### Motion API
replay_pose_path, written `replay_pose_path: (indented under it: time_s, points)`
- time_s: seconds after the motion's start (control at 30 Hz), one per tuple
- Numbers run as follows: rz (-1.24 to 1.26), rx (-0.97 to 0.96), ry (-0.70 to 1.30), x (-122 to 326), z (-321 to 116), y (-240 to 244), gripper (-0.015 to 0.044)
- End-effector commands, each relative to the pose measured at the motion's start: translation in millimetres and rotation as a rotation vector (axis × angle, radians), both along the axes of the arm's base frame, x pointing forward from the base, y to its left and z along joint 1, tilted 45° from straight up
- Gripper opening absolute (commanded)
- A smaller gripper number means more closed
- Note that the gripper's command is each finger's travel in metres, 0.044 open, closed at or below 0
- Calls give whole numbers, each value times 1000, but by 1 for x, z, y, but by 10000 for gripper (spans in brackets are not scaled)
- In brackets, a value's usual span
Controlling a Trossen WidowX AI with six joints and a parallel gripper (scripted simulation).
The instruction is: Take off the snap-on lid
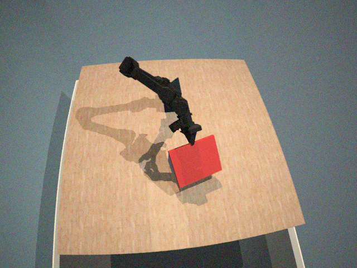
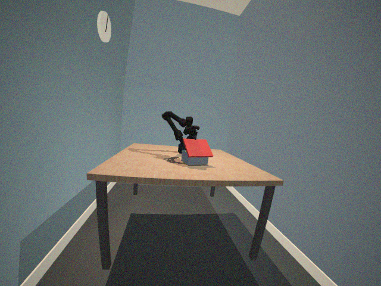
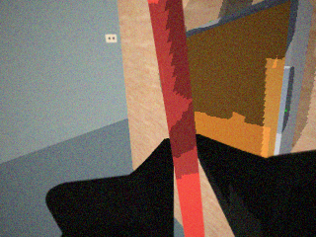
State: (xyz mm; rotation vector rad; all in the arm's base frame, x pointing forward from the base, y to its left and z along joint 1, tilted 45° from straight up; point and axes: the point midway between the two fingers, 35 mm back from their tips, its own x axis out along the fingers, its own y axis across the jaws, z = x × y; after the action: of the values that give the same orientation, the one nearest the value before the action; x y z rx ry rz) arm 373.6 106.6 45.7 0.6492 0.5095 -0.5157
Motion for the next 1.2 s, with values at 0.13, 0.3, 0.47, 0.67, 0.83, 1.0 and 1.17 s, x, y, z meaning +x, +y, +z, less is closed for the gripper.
replay_pose_path:
  time_s: [0.13,0.3,0.47,0.67,0.83,1.0,1.17]
  points:
    - [2,10,-12,2,11,12,0]
    - [2,10,-12,2,16,16,0]
    - [2,11,-12,2,21,21,0]
    - [2,11,-12,1,26,26,0]
    - [2,11,-12,1,31,31,0]
    - [2,11,-12,1,35,35,0]
    - [2,11,-12,0,35,36,0]
